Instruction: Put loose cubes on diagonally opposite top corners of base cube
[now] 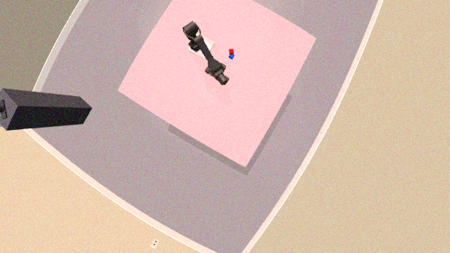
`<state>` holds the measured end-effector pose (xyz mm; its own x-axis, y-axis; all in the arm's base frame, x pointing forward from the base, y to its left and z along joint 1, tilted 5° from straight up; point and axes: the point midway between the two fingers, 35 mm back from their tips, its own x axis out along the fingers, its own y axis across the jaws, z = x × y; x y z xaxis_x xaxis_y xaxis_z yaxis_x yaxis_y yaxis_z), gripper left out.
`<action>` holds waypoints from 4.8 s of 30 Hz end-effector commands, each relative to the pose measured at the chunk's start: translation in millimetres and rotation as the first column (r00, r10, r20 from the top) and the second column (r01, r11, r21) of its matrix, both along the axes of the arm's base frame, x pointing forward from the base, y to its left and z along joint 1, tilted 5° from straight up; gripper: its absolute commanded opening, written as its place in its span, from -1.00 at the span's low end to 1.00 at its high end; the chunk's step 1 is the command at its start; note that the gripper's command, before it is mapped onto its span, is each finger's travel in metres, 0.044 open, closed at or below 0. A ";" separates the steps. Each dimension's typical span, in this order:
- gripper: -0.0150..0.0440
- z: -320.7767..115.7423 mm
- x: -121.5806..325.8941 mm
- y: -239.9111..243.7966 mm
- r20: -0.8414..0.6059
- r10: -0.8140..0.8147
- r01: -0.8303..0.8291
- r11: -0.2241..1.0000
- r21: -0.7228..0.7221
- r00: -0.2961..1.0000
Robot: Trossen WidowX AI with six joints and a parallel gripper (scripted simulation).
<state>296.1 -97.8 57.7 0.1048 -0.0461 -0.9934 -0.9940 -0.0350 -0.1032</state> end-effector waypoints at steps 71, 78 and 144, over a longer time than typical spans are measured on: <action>-0.14 103.4 1.6 56.6 -0.001 -0.555 0.554 0.829 0.075 0.832; -0.14 102.0 3.8 73.1 -0.009 -0.699 0.696 0.712 0.095 0.716; -0.14 76.5 -11.7 205.6 -0.156 -0.757 0.745 -0.653 0.138 -0.635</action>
<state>285.7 109.0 142.0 0.1105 -0.0125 -0.9938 0.6194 0.7828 0.0590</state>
